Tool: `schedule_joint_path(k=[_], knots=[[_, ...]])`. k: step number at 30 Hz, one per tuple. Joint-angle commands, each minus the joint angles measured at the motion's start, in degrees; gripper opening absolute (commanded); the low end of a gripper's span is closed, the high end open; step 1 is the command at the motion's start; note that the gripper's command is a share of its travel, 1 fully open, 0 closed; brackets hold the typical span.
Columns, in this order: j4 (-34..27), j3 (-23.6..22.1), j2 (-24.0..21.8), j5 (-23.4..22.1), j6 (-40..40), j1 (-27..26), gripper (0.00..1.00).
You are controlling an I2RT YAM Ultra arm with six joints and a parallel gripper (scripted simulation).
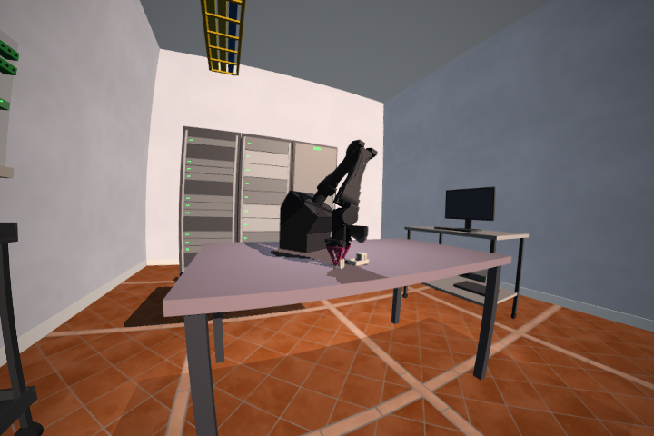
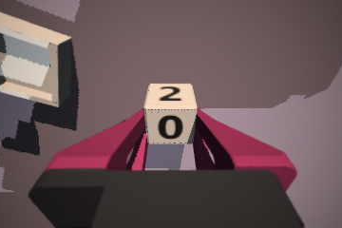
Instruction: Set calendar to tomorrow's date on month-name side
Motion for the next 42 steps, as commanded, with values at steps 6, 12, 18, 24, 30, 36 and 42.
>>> schedule_joint_path(k=[6, 12, 18, 24, 30, 36, 42], knots=[[-7.3, -1.8, -9.2, -1.5, -3.0, -3.6, 0.27], [-15.1, -0.6, -15.7, -2.8, -5.8, -6.5, 0.27], [-18.0, -1.6, -17.2, -3.2, -7.0, -7.6, 0.27], [-18.1, -1.5, -17.3, -3.2, -7.0, -7.6, 0.27], [-18.1, -2.4, -17.5, -3.1, 1.4, -7.2, 0.27], [-16.9, -2.6, -18.0, -3.1, 13.1, -6.3, 0.27], [-17.0, -2.7, -18.0, -3.1, 13.3, -6.8, 0.27]])
